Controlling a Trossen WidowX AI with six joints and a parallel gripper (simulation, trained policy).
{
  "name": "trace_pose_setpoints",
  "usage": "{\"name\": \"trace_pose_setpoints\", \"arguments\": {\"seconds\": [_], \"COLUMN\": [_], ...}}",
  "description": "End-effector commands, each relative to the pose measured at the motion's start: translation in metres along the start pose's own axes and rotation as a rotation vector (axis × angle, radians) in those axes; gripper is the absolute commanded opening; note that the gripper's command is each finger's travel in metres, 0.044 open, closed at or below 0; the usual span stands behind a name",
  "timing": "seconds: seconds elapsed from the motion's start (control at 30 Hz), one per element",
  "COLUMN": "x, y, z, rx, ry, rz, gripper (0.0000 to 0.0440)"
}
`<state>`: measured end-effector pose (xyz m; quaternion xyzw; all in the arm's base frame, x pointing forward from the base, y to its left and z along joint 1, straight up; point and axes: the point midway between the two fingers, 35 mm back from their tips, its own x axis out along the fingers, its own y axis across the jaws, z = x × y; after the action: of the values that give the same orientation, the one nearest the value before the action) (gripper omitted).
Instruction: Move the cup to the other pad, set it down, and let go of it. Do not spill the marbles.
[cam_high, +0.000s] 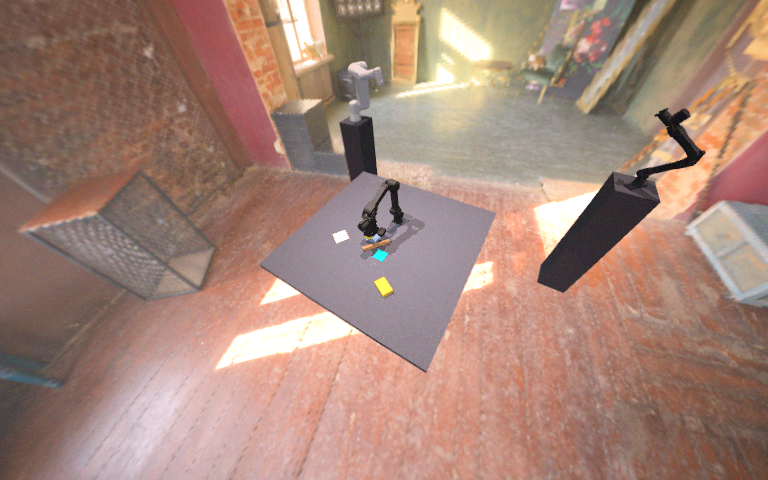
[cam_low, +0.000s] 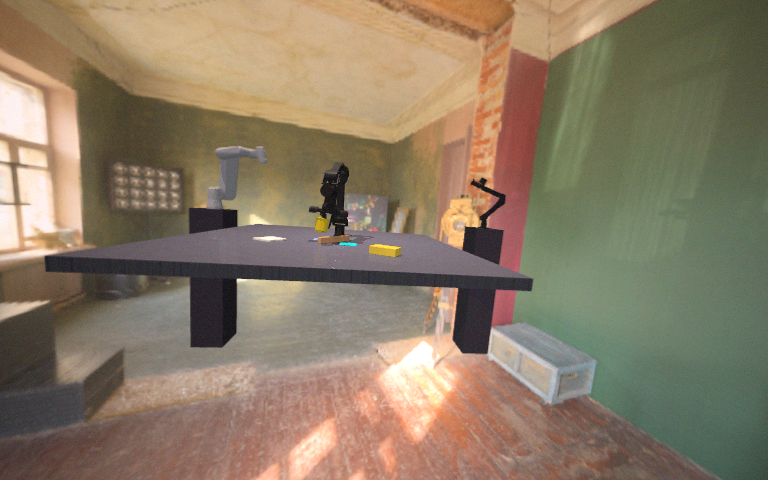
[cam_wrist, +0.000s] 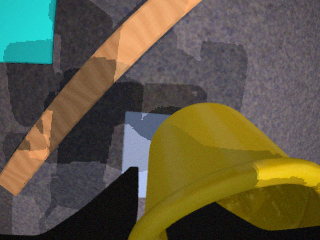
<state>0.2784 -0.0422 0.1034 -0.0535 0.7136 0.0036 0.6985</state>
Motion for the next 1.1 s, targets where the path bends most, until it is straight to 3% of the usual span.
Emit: {"name": "trace_pose_setpoints", "arguments": {"seconds": [0.0, 0.53, 1.07], "x": [-0.008, -0.031, -0.027], "y": [0.003, 0.035, 0.089], "z": [0.007, 0.047, 0.076], "rx": [-0.010, -0.061, -0.114], "ry": [-0.023, -0.136, -0.213], "rz": [0.002, -0.004, 0.009], "gripper": [0.0020, 0.0005, 0.0000]}}
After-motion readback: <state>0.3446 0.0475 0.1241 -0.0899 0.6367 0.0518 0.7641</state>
